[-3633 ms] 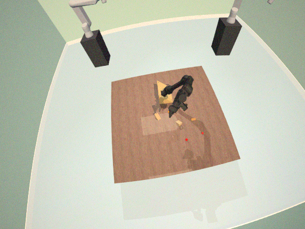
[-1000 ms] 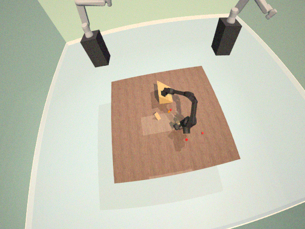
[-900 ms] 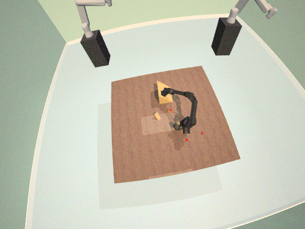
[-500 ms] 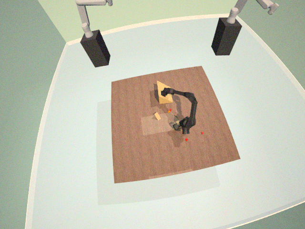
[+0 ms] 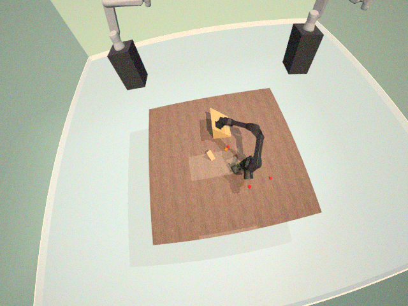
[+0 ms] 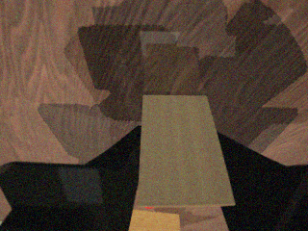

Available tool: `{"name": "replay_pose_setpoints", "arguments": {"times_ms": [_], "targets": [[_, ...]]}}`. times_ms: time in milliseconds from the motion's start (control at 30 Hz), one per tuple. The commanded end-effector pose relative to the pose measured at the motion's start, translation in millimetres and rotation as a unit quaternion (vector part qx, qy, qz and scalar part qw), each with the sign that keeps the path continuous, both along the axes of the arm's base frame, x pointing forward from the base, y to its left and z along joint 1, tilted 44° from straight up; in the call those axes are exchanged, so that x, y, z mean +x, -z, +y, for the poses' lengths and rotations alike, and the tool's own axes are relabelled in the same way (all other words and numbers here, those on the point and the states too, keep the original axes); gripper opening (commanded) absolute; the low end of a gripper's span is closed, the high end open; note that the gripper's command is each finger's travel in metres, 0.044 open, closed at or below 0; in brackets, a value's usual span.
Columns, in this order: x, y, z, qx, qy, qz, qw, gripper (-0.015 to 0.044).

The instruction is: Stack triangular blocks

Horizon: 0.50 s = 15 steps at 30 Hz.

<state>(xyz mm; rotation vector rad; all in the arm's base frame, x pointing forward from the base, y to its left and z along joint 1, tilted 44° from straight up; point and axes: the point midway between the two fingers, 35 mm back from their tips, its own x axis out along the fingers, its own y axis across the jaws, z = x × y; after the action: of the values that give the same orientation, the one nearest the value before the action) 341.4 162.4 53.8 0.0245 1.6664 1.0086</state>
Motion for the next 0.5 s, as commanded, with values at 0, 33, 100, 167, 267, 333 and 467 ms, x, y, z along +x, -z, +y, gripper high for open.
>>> {"name": "replay_pose_setpoints", "arguments": {"times_ms": [0, 33, 100, 167, 267, 333, 467], "targets": [[-1.1, 2.5, 0.6, 0.0, 0.001, 0.005, 1.0, 0.0052], [-1.1, 2.5, 0.6, 0.0, 0.001, 0.005, 1.0, 0.0026], [-0.5, 0.2, -0.8, 0.0, 0.001, 0.002, 1.0, 0.0], [-0.1, -2.1, -2.1, 0.0, 0.0, 0.0, 1.0, 0.0], [-0.1, -2.1, -2.1, 0.0, 0.0, 0.0, 1.0, 0.0], [-0.2, -1.9, -2.2, 0.001, 0.001, -0.001, 1.0, 0.0], [-2.2, -1.9, -4.7, 0.013, 0.019, -0.016, 1.0, 0.0]]}}
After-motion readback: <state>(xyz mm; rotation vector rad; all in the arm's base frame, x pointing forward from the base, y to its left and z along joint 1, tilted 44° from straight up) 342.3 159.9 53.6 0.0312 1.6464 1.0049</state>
